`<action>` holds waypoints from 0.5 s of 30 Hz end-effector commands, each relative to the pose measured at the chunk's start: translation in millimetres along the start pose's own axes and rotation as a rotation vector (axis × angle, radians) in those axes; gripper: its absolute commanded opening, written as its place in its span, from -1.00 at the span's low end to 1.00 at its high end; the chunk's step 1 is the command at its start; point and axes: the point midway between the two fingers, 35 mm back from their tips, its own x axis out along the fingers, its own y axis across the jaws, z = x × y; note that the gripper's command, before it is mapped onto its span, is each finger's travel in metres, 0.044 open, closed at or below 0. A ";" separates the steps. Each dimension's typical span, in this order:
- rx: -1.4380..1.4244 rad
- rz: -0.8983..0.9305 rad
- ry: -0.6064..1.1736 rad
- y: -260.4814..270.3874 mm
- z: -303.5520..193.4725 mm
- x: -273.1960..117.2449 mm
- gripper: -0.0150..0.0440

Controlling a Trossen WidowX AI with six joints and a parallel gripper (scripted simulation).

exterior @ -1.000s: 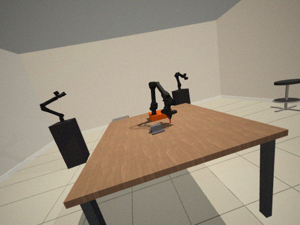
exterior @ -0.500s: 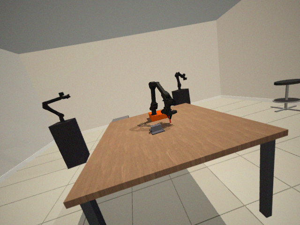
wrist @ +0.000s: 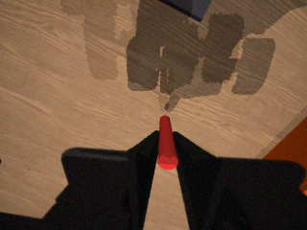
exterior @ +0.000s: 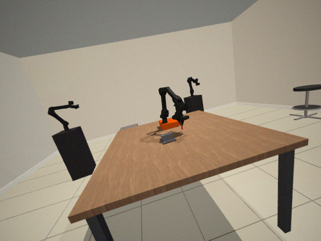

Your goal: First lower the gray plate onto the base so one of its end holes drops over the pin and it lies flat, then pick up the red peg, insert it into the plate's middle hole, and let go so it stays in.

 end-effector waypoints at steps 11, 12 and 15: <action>-0.003 0.001 -0.004 4.6 0.9 -44.6 -0.49; -0.003 0.001 -0.004 4.8 1.0 -47.7 -0.49; -0.003 0.001 -0.004 5.2 1.0 -57.4 -0.49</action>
